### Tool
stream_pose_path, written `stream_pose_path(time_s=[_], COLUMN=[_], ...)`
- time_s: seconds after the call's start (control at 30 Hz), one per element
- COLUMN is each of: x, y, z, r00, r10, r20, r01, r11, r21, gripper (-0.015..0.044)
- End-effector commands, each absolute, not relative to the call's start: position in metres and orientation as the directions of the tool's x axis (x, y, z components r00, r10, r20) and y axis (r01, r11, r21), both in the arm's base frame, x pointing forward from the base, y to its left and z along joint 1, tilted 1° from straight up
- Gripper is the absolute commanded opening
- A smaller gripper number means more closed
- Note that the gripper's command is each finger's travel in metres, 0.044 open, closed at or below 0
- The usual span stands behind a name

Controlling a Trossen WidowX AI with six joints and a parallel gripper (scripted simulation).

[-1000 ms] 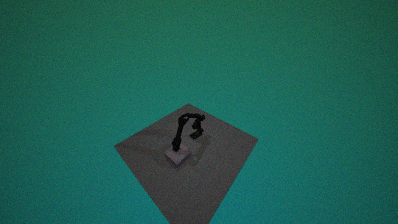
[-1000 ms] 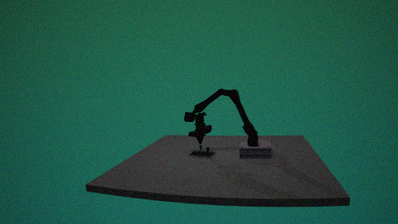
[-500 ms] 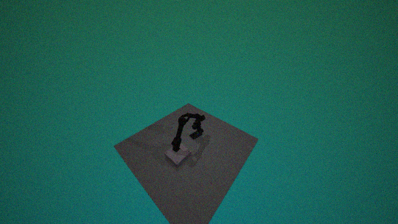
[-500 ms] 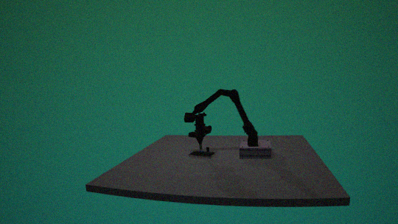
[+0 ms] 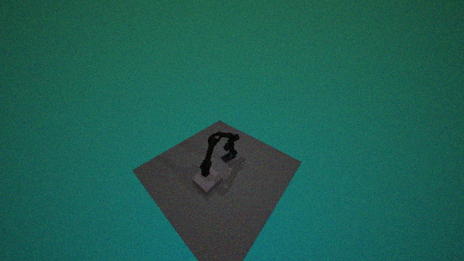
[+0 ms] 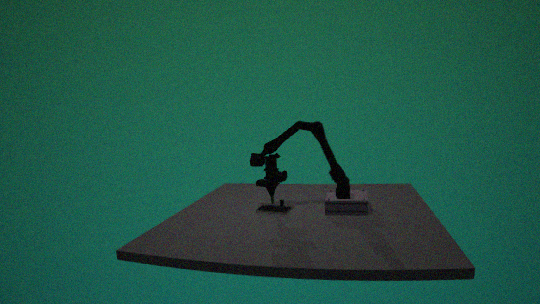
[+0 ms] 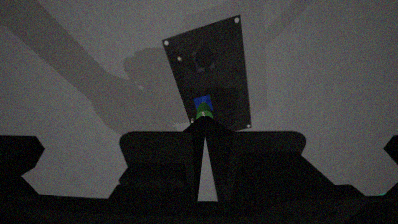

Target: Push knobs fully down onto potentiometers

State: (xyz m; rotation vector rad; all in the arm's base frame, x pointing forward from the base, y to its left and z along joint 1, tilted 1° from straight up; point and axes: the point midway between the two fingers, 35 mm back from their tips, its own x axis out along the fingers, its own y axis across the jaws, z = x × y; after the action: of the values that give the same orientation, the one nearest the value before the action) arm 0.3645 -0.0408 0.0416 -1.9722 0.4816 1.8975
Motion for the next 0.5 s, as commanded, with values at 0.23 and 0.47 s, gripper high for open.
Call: stream_pose_path(time_s=[0.23,0.47], x=[0.3631,0.3632], y=[-0.0400,-0.0399], z=[0.0414,0.0394], r00=[0.035,0.035], r10=[0.008,0.008], r20=[-0.999,-0.999], r01=[-0.477,-0.477], r11=[-0.879,-0.879], r21=[-0.024,-0.024], gripper=[0.0000,0.0000])
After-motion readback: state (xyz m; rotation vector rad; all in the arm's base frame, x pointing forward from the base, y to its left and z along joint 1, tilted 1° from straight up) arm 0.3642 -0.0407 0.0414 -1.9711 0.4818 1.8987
